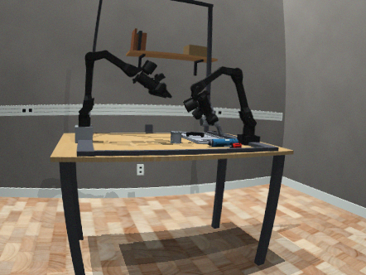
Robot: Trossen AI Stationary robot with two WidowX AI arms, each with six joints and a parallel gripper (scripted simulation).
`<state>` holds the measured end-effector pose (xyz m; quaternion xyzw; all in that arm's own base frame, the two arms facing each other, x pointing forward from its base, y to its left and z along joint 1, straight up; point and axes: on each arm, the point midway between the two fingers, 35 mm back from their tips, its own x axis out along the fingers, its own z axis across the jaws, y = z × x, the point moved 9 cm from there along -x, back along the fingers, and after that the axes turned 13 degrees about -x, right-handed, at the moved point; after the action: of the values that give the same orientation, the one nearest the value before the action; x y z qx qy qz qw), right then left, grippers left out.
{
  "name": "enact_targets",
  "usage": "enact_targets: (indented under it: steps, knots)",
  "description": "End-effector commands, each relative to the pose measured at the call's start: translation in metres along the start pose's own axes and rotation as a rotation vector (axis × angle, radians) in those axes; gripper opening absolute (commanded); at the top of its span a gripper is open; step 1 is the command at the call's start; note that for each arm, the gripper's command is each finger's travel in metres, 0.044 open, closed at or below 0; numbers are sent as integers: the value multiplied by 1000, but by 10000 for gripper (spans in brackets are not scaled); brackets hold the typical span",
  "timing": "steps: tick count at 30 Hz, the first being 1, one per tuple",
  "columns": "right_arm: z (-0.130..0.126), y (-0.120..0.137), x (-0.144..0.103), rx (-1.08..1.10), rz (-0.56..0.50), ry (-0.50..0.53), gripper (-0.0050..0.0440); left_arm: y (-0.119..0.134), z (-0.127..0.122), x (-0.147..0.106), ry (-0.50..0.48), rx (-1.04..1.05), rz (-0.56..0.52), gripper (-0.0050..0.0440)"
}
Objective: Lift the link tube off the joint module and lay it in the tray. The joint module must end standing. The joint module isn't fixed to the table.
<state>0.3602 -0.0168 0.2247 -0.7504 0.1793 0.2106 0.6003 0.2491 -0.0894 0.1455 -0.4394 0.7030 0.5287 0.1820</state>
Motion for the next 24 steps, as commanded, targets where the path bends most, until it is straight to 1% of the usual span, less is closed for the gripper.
enact_targets:
  steps: [1,13,21,24]
  knots:
    - [-2,-8,-5,0,-28,8,440,-9,5,12,8,-2,2,211]
    - [-2,-8,-5,0,-28,8,440,-17,10,22,8,-2,2,211]
    - [-2,-8,-5,0,-28,8,440,-28,17,35,8,-2,2,211]
    - [-2,-8,-5,0,-28,8,440,-30,16,34,10,4,-8,211]
